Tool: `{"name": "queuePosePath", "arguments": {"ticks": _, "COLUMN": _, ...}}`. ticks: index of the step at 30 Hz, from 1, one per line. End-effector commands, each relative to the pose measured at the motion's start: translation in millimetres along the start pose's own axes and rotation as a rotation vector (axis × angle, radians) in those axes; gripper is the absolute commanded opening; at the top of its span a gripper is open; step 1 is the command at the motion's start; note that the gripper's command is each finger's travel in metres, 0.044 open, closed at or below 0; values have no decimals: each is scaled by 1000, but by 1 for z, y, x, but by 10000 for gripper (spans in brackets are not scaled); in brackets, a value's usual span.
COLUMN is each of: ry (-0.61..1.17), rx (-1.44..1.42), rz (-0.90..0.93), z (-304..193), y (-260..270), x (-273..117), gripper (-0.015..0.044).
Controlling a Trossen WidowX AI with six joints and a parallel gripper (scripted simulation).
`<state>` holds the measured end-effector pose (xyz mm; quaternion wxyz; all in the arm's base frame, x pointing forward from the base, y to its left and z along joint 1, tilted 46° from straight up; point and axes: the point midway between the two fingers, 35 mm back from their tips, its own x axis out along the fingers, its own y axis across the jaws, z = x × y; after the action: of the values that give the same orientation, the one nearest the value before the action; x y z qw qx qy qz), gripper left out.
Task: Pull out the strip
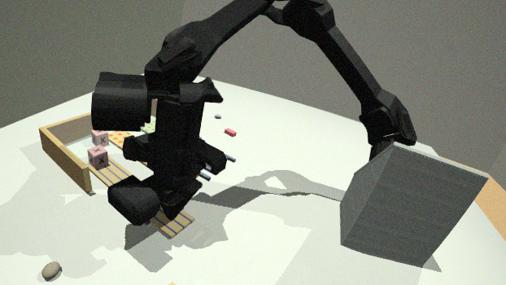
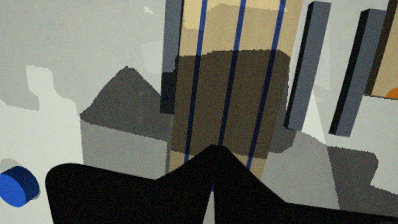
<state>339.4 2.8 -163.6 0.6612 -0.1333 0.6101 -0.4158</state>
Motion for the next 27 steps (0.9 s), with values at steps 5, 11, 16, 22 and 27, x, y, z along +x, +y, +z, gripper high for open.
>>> {"name": "queuePosePath", "arguments": {"ticks": 5, "ry": 22, "rx": -8, "rz": -2, "z": -19, "y": -1, "x": 5, "gripper": 0}}
{"name": "queuePosePath", "arguments": {"ticks": 11, "ry": 23, "rx": -8, "rz": -2, "z": -28, "y": -1, "x": 4, "gripper": 0}}
{"name": "queuePosePath", "arguments": {"ticks": 16, "ry": 23, "rx": -8, "rz": -2, "z": -36, "y": -1, "x": 4, "gripper": 0}}
{"name": "queuePosePath", "arguments": {"ticks": 22, "ry": 23, "rx": -8, "rz": -2, "z": -45, "y": -1, "x": 4, "gripper": 0}}
{"name": "queuePosePath", "arguments": {"ticks": 27, "ry": 23, "rx": -8, "rz": -1, "z": -53, "y": -1, "x": 4, "gripper": 0}}
